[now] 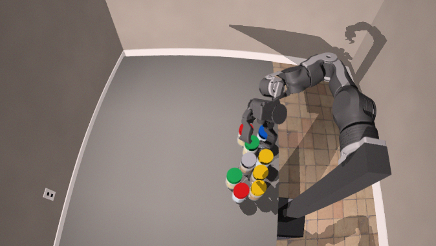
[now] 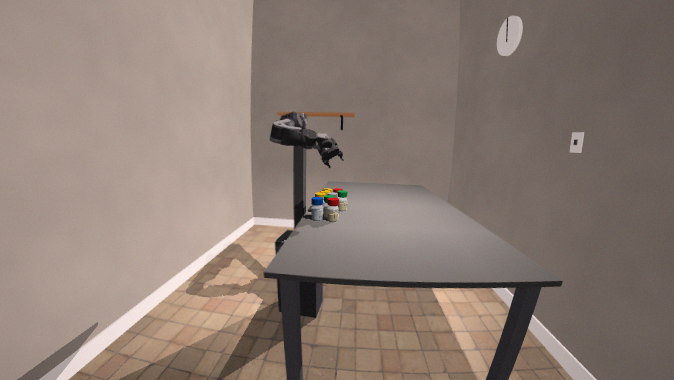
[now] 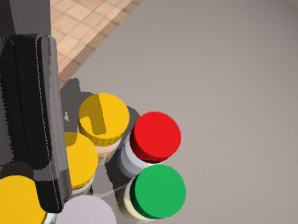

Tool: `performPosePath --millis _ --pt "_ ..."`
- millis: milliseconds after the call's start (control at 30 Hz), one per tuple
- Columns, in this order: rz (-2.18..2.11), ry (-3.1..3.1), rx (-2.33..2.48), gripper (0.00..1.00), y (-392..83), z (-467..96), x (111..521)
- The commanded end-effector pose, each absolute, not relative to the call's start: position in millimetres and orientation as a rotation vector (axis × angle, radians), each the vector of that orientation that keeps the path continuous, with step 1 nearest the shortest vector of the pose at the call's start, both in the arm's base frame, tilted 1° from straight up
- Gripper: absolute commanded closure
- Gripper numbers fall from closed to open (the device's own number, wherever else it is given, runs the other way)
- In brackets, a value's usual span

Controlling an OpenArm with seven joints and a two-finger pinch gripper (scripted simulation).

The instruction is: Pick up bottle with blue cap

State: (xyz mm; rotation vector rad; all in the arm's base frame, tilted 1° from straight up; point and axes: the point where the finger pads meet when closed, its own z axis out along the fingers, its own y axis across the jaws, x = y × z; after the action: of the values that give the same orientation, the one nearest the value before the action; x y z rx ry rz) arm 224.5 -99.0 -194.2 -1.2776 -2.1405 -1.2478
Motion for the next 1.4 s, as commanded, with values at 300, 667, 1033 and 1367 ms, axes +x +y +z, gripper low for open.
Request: performPosePath --millis 300,667,1033,1367 --pt "-1.351 -1.913 -1.519 0.55 -107.4 -190.7 219.5" --pt "-1.366 -1.821 -1.635 0.55 -116.5 -191.8 215.1" --pt "-1.394 -1.642 -1.844 0.55 -133.5 -192.8 208.6" --pt "-1.366 -1.495 -2.074 0.55 -159.1 -196.1 196.1"
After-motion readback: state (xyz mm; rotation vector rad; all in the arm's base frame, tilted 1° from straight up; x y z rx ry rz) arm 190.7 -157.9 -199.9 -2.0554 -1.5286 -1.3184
